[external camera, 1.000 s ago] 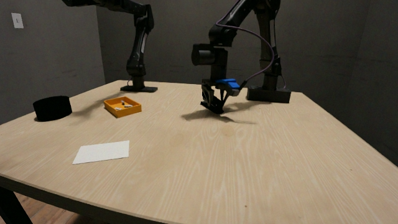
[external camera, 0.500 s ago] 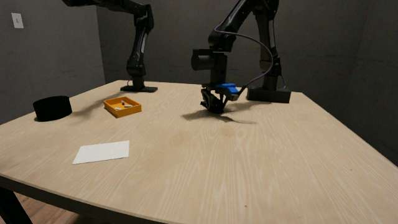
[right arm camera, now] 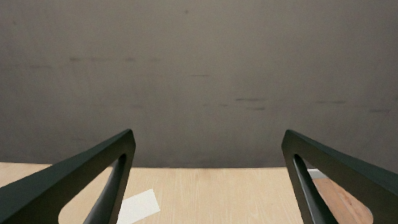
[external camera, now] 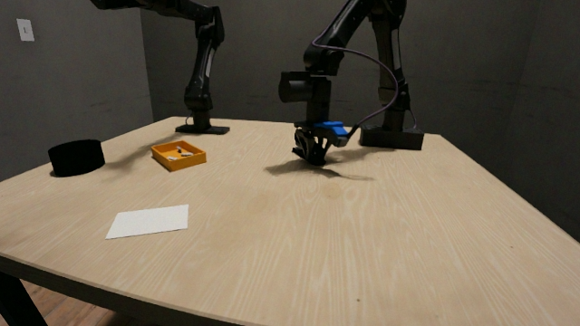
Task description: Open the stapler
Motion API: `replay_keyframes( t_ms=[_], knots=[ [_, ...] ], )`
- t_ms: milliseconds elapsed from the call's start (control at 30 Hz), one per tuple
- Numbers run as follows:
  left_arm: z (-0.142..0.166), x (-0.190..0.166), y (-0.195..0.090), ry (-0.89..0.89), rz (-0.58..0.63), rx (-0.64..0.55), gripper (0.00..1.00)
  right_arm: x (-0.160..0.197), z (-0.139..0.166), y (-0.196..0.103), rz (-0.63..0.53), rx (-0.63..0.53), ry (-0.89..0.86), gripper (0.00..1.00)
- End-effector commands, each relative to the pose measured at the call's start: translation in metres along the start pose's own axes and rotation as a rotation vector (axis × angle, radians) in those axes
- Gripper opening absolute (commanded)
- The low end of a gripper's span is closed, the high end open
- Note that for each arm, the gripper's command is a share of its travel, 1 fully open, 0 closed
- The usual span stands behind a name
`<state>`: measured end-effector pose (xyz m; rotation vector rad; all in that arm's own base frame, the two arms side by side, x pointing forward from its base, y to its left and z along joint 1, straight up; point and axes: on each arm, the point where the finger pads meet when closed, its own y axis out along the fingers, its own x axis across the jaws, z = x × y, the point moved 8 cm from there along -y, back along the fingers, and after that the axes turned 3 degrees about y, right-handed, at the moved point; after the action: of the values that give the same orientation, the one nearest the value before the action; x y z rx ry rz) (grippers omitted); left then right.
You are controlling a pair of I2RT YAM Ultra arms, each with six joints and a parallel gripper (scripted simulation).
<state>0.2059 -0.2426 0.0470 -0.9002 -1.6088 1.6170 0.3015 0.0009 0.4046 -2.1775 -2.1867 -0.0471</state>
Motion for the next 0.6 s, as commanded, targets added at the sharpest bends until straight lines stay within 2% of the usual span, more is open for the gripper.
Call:
replay_keyframes(
  t_ms=[0, 333, 367, 400, 467, 567],
  knots=[
    [-0.002, 0.0005, 0.0033, -0.016, -0.01, 0.001, 0.43, 0.0004, -0.0057, -0.0009, 0.003, -0.028, -0.008, 1.0],
    [-0.0016, -0.0011, 0.0024, -0.012, -0.01, 0.001, 0.32, 0.0004, -0.0057, -0.0009, 0.003, -0.028, -0.008, 1.0],
    [-0.0016, -0.0011, 0.0024, -0.012, -0.01, 0.001, 0.21, 0.0004, -0.0057, -0.0009, 0.003, -0.028, -0.008, 1.0],
    [-0.0016, -0.0011, 0.0024, -0.012, -0.01, 0.001, 0.32, 0.0004, -0.0057, -0.0009, 0.003, -0.028, -0.008, 1.0],
    [-0.0016, -0.0011, 0.0024, -0.012, -0.01, 0.001, 0.32, -0.0001, -0.0065, -0.0006, 0.008, -0.042, -0.021, 1.0],
    [-0.0016, -0.0011, 0.0024, -0.012, -0.01, 0.001, 0.32, 0.0078, -0.0074, -0.0063, -0.049, -0.078, -0.066, 1.0]
  ],
)
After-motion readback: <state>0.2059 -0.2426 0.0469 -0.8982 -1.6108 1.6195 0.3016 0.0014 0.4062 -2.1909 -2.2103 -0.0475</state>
